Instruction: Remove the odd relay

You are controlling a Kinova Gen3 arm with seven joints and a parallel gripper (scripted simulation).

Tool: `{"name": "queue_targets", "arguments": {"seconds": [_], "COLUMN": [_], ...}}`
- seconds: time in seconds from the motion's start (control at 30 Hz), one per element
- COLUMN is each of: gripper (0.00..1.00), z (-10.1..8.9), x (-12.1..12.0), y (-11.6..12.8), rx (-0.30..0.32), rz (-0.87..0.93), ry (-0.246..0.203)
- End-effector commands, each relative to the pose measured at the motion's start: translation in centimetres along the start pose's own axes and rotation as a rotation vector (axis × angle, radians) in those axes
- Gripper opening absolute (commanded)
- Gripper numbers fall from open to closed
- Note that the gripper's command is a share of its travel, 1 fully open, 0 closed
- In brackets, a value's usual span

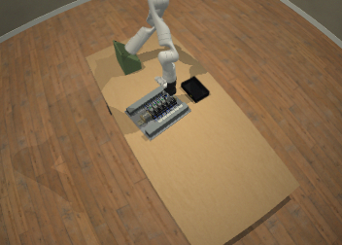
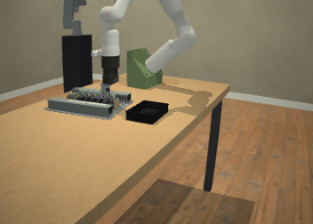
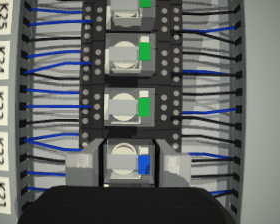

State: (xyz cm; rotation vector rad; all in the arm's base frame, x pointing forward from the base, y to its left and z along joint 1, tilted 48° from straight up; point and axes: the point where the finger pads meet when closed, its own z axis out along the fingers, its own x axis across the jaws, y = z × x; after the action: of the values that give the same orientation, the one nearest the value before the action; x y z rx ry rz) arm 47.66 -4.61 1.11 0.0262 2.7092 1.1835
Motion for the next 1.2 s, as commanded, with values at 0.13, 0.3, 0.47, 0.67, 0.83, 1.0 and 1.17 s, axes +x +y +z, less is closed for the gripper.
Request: {"name": "queue_targets", "arguments": {"seconds": [0.13, 0.3, 0.47, 0.67, 0.83, 1.0, 1.17], "gripper": [0.00, 0.00, 0.00, 0.00, 0.00, 0.00, 0.00], "z": [-0.09, -0.10, -0.10, -0.11, -0.11, -0.12, -0.17], "x": [0.00, 0.01, 0.03, 0.07, 0.09, 0.09, 0.09], "y": [-0.05, -0.04, -0.05, -0.05, -0.04, -0.05, -0.05], "rx": [0.001, 0.001, 0.001, 0.001, 0.001, 0.001, 0.001], "rz": [0.000, 0.000, 0.000, 0.000, 0.000, 0.000, 0.000], "ry": [-0.017, -0.022, -0.028, -0.040, -0.048, -0.037, -0.013]}}
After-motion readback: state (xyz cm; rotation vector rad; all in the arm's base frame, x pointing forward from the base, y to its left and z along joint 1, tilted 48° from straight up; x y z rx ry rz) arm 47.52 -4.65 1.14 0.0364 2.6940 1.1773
